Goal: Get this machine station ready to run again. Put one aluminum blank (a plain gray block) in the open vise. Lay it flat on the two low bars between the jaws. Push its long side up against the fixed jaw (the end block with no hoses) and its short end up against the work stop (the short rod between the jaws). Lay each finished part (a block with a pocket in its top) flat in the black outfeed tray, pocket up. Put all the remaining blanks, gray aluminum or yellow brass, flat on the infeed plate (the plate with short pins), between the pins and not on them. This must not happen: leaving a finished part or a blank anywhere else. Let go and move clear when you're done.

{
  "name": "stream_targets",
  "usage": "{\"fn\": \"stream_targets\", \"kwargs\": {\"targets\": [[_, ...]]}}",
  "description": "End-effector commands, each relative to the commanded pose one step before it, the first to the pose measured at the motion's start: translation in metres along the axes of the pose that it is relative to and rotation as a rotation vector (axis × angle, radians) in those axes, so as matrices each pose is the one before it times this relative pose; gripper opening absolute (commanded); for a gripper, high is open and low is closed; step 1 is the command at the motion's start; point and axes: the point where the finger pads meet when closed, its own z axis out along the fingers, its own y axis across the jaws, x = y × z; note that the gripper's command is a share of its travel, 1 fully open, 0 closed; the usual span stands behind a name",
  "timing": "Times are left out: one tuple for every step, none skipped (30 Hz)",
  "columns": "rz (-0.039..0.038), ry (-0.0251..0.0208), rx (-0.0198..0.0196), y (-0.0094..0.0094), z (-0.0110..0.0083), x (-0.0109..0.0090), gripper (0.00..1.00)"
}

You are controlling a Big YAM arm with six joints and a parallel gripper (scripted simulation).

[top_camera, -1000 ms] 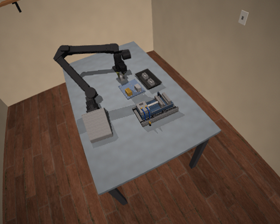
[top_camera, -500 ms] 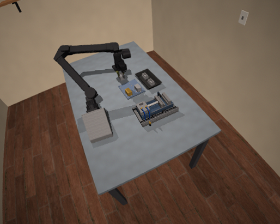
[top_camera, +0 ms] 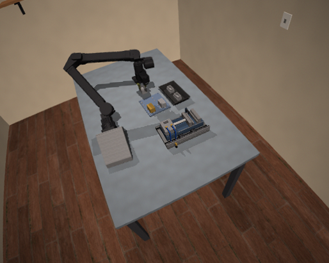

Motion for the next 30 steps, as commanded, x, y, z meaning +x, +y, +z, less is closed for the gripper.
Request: {"fn": "stream_targets", "kwargs": {"targets": [[-0.02062, -0.00800, -0.04107, 0.01936, -0.01622, 0.00246, 0.00], [-0.00039, -0.00079, -0.00029, 0.00166, -0.00018, -0.00131, 0.00], [-0.00037, -0.00098, -0.00041, 0.00200, -0.00023, -0.00159, 0.00], [-0.00037, -0.00119, -0.00054, 0.00235, -0.00028, -0.00189, 0.00], [-0.00039, -0.00141, -0.00067, 0.00271, -0.00033, -0.00221, 0.00], [-0.00040, -0.00153, -0.00082, 0.00308, -0.00037, -0.00254, 0.00], [-0.00009, -0.00153, -0.00070, 0.00337, -0.00041, -0.00286, 0.00], [0.00019, -0.00154, -0.00060, 0.00366, -0.00044, -0.00321, 0.00], [0.00045, -0.00155, -0.00051, 0.00395, -0.00047, -0.00357, 0.00], [0.00068, -0.00156, -0.00043, 0.00424, -0.00049, -0.00396, 0.00], [0.00089, -0.00157, -0.00037, 0.00451, -0.00051, -0.00436, 0.00], [0.00109, -0.00158, -0.00030, 0.00476, -0.00052, -0.00478, 0.00], [0.00126, -0.00158, -0.00025, 0.00499, -0.00052, -0.00521, 0.00], [0.00143, -0.00157, -0.00019, 0.00520, -0.00052, -0.00566, 0.00], [0.00157, -0.00155, -0.00014, 0.00538, -0.00051, -0.00611, 0.00], [0.00171, -0.00152, -0.00010, 0.00553, -0.00048, -0.00657, 0.00], [0.00000, 0.00000, 0.00000, 0.00000, 0.00000, 0.00000, 0.00], [0.00000, 0.00000, 0.00000, 0.00000, 0.00000, 0.00000, 0.00], [0.00352, -0.00074, 0.00131, 0.00525, -0.00045, -0.00685, 0.00], [0.00352, -0.00085, 0.00132, 0.00536, -0.00043, -0.00733, 0.00], [0.00260, -0.00115, 0.00050, 0.00567, -0.00039, -0.00787, 0.00], [0.00179, -0.00137, -0.00022, 0.00589, -0.00034, -0.00840, 0.00], [0.00166, -0.00135, -0.00037, 0.00591, -0.00027, -0.00886, 0.00], [0.00180, -0.00123, -0.00027, 0.00583, -0.00019, -0.00927, 0.00], [0.00191, -0.00110, -0.00019, 0.00570, -0.00011, -0.00966, 0.00], [0.00200, -0.00097, -0.00012, 0.00555, -0.00002, -0.01002, 0.00], [0.00207, -0.00083, -0.00005, 0.00536, 0.00007, -0.01035, 0.00], [0.00213, -0.00068, 0.00000, 0.00514, 0.00017, -0.01064, 0.00], [0.00216, -0.00054, 0.00004, 0.00490, 0.00027, -0.01089, 0.00], [0.00259, -0.00020, 0.00042, 0.00454, 0.00038, -0.01104, 0.00]]}}
